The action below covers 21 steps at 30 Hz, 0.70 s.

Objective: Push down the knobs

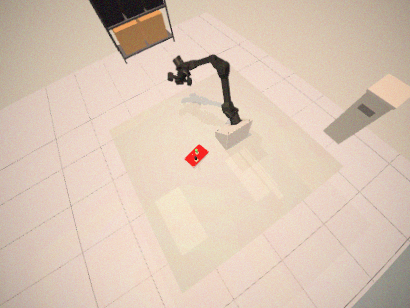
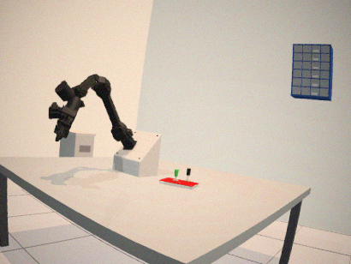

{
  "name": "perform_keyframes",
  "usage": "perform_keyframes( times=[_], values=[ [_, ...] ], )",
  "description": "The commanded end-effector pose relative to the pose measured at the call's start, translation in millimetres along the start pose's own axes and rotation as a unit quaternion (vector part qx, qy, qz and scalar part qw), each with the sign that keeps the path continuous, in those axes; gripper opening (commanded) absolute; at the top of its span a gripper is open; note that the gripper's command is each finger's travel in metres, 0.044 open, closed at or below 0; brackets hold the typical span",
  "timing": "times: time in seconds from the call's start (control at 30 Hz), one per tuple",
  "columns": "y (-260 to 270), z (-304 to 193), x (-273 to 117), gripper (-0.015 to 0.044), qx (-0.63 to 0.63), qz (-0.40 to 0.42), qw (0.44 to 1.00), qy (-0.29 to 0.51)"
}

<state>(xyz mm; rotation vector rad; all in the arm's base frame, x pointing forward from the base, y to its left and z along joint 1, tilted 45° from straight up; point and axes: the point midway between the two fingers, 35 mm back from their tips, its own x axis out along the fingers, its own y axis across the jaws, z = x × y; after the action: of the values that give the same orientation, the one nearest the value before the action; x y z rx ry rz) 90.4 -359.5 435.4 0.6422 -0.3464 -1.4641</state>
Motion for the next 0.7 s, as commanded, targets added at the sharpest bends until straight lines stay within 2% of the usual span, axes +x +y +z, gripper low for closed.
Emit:
perform_keyframes(
  times=[0.0,0.67],
  values=[
    [4.3,-26.9,10.5,0.0,-0.033,-0.005,0.999,0.033],
    [32.4,-132.2,18.3,0.0,-0.151,0.014,0.977,0.151]
  ],
)
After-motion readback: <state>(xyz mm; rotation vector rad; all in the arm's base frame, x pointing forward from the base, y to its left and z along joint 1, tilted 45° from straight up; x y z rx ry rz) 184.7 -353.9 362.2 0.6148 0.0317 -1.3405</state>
